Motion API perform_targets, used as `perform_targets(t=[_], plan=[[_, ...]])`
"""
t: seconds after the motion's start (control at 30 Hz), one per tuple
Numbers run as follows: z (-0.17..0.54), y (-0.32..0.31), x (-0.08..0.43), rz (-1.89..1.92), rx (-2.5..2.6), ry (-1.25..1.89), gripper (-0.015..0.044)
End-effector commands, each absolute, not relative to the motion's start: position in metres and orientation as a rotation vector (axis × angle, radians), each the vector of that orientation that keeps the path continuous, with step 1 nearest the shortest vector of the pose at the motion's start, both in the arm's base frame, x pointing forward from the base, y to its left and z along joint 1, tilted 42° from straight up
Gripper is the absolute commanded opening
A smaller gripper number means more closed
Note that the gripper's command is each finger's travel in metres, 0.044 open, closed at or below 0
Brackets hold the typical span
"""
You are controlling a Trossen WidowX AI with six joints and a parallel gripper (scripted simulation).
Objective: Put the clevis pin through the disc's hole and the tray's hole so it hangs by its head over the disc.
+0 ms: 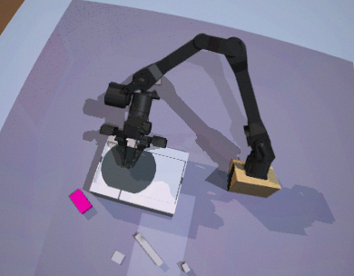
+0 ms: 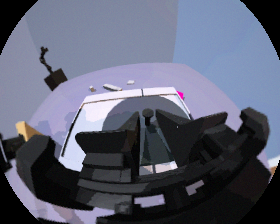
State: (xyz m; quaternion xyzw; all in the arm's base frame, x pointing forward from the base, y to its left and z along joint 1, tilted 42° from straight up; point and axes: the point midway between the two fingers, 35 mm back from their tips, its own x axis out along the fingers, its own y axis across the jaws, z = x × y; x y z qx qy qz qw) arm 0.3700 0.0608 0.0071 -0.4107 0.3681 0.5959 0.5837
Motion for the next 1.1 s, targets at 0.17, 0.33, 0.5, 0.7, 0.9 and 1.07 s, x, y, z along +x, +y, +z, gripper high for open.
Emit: perform_targets(t=[0.17, 0.33, 0.5, 0.7, 0.9, 1.07], plan=[[0.015, 0.068, 0.37, 1.392, -0.961, 0.856, 0.016], [0.021, 0.073, 0.369, 1.392, -0.962, 0.855, 0.016], [0.042, 0.062, 0.371, 1.394, -0.967, 0.851, 0.0265], [0.11, 0.034, 0.364, 1.394, -0.968, 0.852, 0.0423], [0.112, 0.033, 0.363, 1.394, -0.968, 0.852, 0.044], [0.112, 0.033, 0.363, 1.394, -0.968, 0.852, 0.044]])
